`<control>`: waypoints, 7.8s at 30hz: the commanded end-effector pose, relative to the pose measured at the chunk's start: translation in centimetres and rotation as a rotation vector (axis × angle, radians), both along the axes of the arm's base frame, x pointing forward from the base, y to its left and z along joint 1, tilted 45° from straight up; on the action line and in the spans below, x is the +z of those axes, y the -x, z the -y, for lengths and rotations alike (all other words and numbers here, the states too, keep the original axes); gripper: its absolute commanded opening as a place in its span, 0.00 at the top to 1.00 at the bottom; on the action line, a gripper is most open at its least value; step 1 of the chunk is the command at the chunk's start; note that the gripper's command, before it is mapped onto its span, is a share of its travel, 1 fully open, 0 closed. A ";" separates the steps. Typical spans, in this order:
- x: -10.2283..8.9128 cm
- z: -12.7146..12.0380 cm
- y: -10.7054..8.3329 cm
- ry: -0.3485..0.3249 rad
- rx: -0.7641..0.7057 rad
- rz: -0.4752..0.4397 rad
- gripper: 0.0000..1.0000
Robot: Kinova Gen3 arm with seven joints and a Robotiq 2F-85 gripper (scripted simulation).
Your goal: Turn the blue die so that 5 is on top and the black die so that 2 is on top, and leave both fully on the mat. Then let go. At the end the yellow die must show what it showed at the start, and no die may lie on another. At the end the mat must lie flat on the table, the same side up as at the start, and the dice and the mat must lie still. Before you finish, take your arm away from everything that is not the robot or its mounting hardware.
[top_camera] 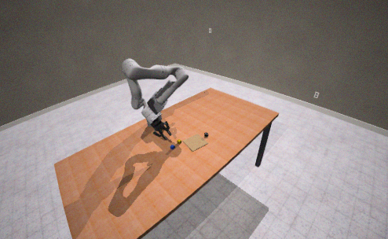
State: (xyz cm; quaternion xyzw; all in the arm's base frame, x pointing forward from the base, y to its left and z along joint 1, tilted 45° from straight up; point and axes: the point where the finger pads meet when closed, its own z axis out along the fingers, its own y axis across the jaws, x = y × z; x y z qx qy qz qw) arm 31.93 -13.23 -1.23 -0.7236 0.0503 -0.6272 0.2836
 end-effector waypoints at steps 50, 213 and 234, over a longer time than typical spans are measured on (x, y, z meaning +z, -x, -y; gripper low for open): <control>5.2 2.0 -1.6 0.267 0.206 -0.687 0.00; -0.9 -1.1 -5.9 -1.037 -0.471 -1.179 0.59; -1.2 -1.2 -6.1 -1.037 -0.471 -1.180 0.59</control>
